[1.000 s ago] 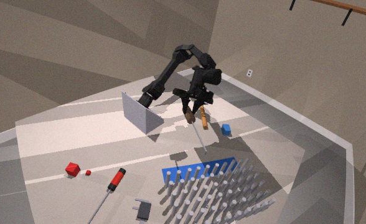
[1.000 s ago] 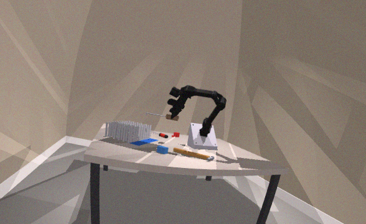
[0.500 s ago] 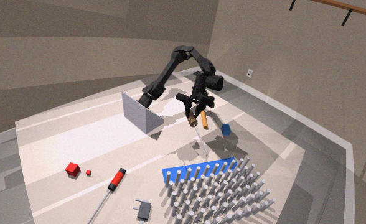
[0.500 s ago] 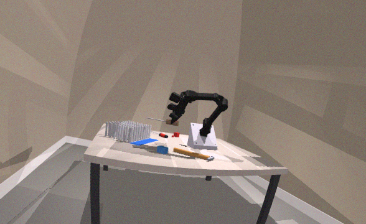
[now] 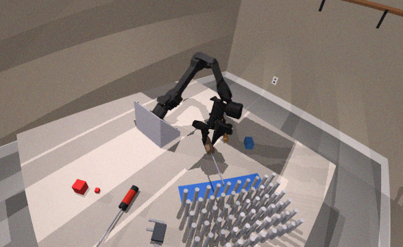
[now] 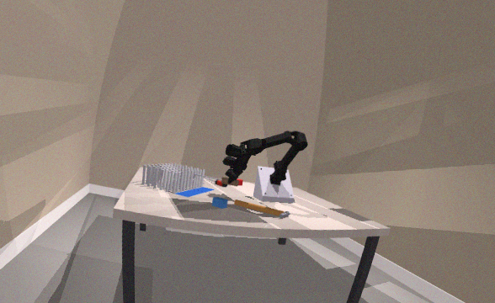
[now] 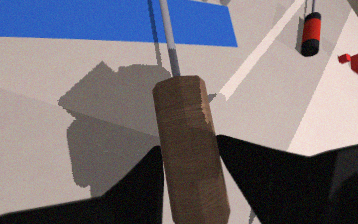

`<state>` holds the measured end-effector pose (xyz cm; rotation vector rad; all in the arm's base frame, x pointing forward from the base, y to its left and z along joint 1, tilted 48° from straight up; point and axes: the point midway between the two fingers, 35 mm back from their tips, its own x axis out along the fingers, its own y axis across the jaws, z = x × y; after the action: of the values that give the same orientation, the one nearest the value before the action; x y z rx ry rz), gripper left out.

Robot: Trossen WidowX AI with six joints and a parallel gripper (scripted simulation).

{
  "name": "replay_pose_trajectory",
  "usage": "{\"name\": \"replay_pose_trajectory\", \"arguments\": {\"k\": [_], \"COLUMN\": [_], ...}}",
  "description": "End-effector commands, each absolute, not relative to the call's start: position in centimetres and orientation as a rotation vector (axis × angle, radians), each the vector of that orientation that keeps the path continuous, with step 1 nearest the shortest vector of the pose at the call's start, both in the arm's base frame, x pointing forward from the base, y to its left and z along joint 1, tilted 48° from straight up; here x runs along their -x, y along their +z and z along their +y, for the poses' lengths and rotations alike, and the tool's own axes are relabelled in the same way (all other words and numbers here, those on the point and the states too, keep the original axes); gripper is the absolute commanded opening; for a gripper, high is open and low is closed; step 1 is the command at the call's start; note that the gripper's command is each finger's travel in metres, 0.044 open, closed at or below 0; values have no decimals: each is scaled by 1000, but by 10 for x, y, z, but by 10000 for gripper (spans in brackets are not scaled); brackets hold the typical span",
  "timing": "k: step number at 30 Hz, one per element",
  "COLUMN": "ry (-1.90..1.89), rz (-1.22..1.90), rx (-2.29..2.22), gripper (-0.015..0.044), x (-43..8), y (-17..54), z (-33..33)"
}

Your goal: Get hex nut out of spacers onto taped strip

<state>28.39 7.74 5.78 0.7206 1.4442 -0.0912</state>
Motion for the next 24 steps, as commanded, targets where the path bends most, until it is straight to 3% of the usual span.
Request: {"name": "replay_pose_trajectory", "arguments": {"k": [1,24], "ry": [-99,-93], "rz": [1446,1444], "rx": [-723,-729], "gripper": [0,0], "x": [-276,-274], "y": [39,21], "z": [96,112]}}
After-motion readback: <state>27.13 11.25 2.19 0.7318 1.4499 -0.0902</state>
